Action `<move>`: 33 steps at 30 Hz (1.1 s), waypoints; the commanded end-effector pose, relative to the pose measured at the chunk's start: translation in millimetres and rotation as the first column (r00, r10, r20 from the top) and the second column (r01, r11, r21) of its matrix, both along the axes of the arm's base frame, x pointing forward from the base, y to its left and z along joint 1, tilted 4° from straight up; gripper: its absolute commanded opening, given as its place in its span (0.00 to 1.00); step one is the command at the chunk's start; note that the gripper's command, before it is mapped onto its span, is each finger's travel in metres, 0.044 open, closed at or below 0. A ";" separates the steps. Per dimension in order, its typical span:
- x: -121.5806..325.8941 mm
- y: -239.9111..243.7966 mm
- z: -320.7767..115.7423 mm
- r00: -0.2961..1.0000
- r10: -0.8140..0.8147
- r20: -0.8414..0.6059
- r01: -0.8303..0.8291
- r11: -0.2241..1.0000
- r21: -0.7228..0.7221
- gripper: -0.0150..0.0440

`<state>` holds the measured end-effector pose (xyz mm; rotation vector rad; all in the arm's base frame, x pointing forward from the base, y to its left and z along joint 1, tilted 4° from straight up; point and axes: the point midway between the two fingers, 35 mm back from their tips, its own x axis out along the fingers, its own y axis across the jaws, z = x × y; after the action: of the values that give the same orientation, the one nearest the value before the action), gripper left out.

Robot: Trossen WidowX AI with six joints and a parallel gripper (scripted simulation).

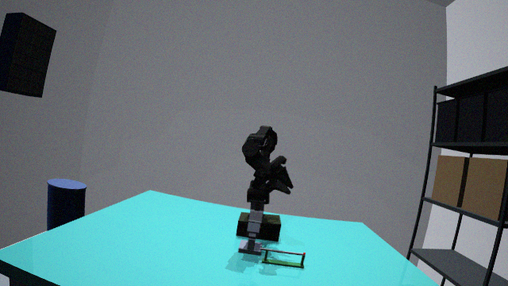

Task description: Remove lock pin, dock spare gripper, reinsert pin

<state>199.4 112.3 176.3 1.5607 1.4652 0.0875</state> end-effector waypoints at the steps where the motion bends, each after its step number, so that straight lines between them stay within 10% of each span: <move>1: 20.8 1.3 0.9 0.982 0.149 0.115 -0.127 0.975 -0.184 0.56; 7: 64.8 3.2 -8.7 0.766 0.617 0.182 -0.415 0.690 -0.593 0.56; 14: 114.1 13.3 -29.3 0.172 0.982 -0.084 -0.550 0.025 -0.835 0.56; 24: 160.4 37.3 -57.8 -0.594 0.669 -0.447 -0.260 -0.685 -0.681 0.56; 33: 170.7 46.1 -65.8 -0.740 0.466 -0.484 -0.117 -0.799 -0.589 0.56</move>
<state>351.3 142.6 121.2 -1.0454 1.4251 0.8536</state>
